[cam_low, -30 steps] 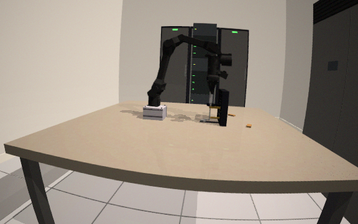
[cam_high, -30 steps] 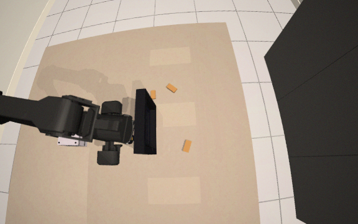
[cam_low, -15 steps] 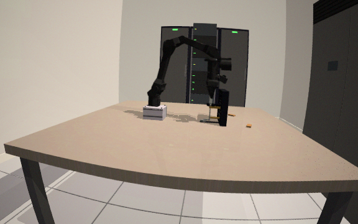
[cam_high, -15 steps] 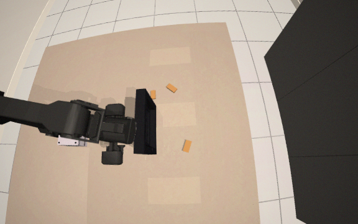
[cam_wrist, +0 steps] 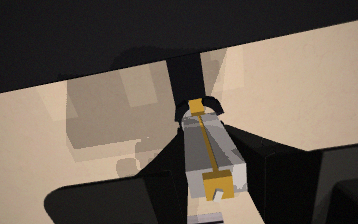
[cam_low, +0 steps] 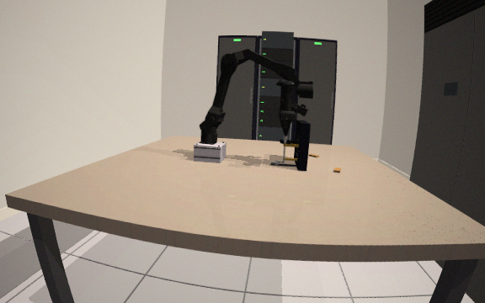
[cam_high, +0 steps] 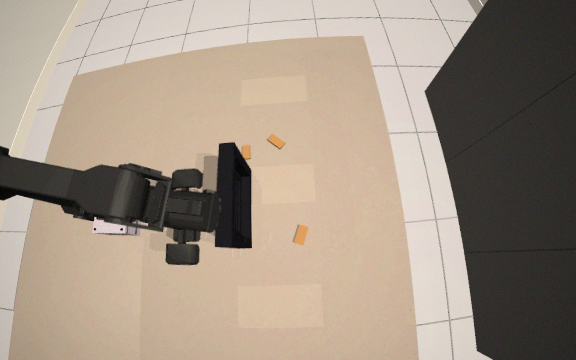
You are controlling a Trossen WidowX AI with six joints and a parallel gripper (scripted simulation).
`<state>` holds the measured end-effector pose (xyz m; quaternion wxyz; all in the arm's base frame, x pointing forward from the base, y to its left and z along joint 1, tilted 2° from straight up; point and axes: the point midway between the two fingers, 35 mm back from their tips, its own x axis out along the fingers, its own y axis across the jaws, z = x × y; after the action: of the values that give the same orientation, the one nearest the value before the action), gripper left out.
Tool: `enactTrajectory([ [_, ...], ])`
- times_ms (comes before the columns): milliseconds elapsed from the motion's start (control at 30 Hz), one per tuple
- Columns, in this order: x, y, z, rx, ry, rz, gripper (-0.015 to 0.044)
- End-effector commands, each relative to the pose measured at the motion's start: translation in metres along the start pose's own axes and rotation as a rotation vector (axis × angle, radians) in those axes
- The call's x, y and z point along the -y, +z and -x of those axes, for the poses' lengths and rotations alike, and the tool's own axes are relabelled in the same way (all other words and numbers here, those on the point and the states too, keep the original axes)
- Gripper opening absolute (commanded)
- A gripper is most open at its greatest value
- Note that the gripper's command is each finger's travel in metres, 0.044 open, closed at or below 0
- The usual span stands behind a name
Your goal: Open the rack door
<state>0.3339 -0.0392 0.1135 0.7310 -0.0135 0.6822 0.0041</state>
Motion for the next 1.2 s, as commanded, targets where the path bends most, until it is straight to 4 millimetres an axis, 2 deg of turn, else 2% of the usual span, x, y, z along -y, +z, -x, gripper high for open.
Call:
enactTrajectory([
  [0, -0.0001, -0.0005, -0.0011, -0.003, 0.0, 0.003, 0.0088],
  [333, -0.0001, -0.0005, -0.0011, -0.003, 0.0, 0.003, 0.0021],
  [500, -0.0001, -0.0005, -0.0011, -0.003, 0.0, -0.029, 0.002],
  [1167, -0.0001, -0.0005, -0.0011, -0.003, -0.001, -1.006, 0.002],
])
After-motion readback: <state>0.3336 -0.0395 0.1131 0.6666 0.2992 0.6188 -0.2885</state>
